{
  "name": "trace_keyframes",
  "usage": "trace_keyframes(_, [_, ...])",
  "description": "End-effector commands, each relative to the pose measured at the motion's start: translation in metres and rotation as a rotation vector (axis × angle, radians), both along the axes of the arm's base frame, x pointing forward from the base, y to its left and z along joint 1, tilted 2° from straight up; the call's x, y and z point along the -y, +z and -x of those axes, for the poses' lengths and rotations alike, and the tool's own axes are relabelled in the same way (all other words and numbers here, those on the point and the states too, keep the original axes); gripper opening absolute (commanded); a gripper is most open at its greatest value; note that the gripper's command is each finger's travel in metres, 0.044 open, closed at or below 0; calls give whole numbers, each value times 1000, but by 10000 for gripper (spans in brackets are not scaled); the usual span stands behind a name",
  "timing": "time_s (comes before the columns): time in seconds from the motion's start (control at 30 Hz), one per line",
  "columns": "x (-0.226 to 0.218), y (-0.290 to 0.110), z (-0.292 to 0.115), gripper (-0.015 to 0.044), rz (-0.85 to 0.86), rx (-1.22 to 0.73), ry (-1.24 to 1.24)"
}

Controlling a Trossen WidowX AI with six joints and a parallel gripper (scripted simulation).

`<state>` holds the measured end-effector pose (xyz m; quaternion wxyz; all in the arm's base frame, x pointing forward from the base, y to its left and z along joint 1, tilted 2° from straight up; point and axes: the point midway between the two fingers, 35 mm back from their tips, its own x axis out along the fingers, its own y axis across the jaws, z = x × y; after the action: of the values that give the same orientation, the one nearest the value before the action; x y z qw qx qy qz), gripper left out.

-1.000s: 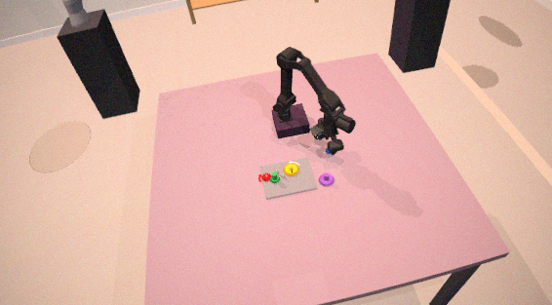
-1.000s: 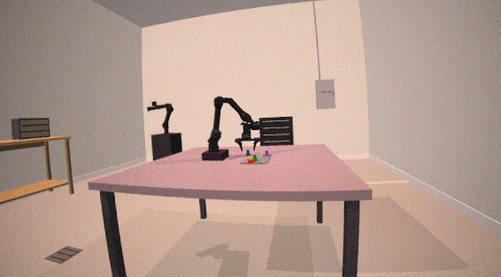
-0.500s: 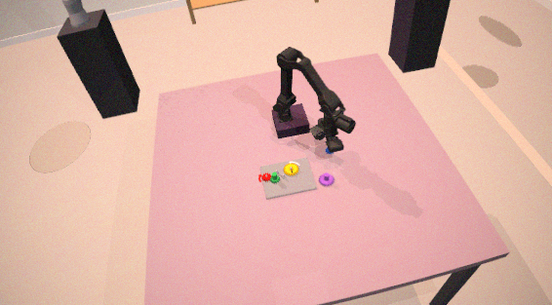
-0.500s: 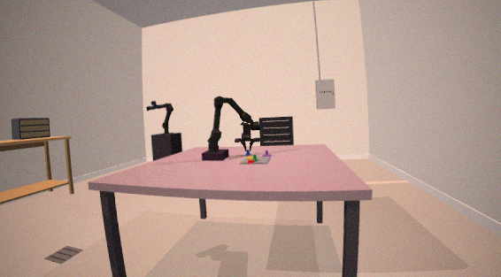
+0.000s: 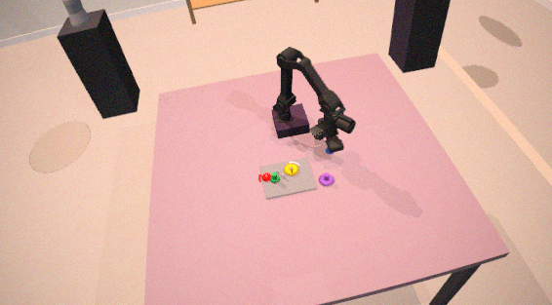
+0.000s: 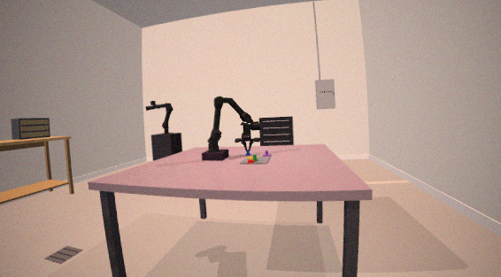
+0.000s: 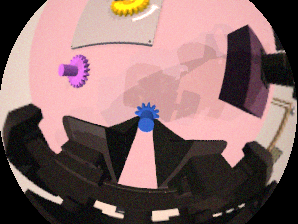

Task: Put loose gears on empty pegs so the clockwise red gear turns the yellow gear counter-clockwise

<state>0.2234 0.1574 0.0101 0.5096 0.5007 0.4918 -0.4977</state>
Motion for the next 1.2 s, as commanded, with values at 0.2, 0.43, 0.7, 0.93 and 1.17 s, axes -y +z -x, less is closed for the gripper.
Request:
trace_keyframes(0.2, [-3,13,-2,0,-4,-1,-4])
trace_keyframes(0.43, [-5,30,-4,0,-4,-1,-4])
trace_keyframes(0.7, [-6,50,-6,0,-4,-1,-4])
trace_keyframes(0.93, [-7,68,-6,0,-4,-1,-4])
trace_keyframes(1.17, [-7,86,-5,0,-4,-1,-4])
